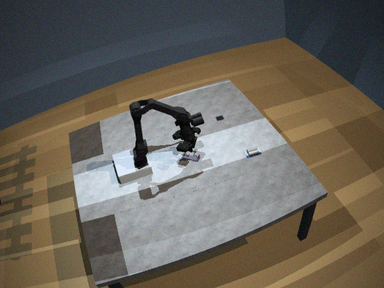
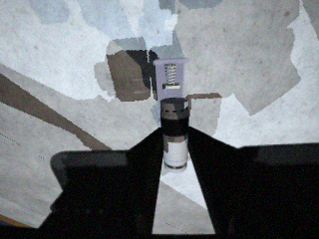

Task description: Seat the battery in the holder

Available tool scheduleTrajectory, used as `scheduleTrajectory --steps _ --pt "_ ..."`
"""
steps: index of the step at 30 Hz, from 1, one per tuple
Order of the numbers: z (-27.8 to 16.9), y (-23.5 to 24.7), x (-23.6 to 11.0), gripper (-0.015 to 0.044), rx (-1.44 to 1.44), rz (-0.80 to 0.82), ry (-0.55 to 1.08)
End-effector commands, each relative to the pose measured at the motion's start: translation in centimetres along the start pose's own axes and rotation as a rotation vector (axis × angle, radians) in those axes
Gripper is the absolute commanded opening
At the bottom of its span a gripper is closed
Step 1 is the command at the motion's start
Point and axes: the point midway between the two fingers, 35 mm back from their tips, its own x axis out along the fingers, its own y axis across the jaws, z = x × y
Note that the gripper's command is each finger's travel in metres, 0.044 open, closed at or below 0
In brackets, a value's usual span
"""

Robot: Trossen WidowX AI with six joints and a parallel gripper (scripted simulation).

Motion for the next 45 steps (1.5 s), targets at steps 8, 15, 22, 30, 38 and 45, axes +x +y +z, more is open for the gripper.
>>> scheduleTrajectory --steps 8,15,22,30,38,45 --pt "0.1 0.1 2.0 0.0070 0.015 0.004 0.148" --pt "0.2 0.1 2.3 0.0070 0.014 0.007 0.172" --pt "0.5 0.0 2.8 0.0070 0.012 0.011 0.232" --pt "0.8 0.0 3.3 0.0070 0.012 0.014 0.301" --pt "1.2 0.0 3.6 0.0070 0.016 0.015 0.370" --pt "1.4 0.0 3.8 0.0070 0.020 0.015 0.408"
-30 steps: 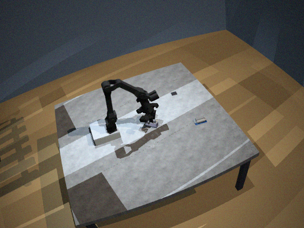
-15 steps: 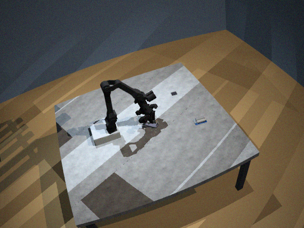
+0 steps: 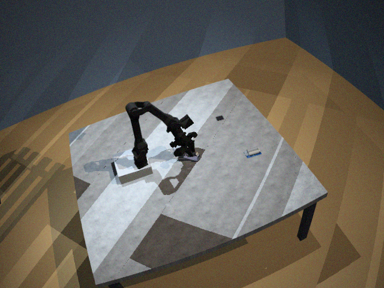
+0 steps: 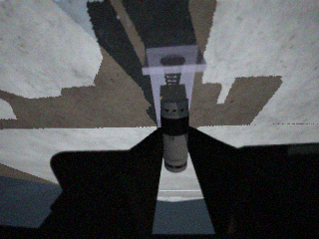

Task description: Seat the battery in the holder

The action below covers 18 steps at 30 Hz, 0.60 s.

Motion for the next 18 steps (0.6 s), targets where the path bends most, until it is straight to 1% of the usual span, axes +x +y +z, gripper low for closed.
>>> scheduleTrajectory --steps 1,18 --pt "0.1 0.1 0.0 0.0070 0.005 0.002 0.017" --pt "1.8 0.2 -0.6 0.0070 0.005 -0.002 0.018"
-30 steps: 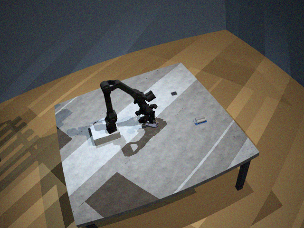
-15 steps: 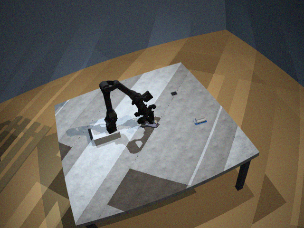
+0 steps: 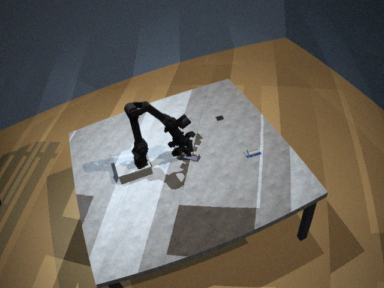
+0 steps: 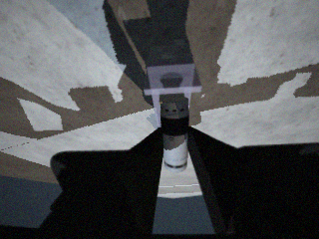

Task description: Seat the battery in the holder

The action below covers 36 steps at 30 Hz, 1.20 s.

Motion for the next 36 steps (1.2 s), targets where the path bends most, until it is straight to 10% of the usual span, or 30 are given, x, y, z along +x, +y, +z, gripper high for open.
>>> scheduleTrajectory --steps 1,36 --pt "0.7 0.2 -0.2 0.0070 -0.004 -0.001 -0.005" --pt "0.5 0.2 0.8 0.0070 -0.018 0.031 -0.224"
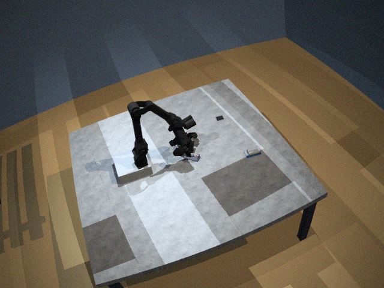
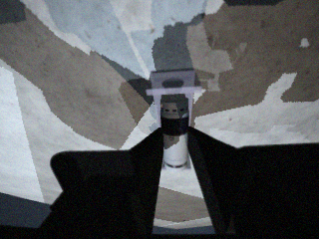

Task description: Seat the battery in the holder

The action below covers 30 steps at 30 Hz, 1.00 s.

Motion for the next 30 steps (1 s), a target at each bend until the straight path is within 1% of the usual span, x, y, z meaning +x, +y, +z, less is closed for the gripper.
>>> scheduleTrajectory --steps 1,30 --pt "0.41 0.05 0.37 0.0070 -0.014 0.008 -0.056" --pt "-0.16 0.02 0.80 0.0070 -0.025 0.015 -0.291"
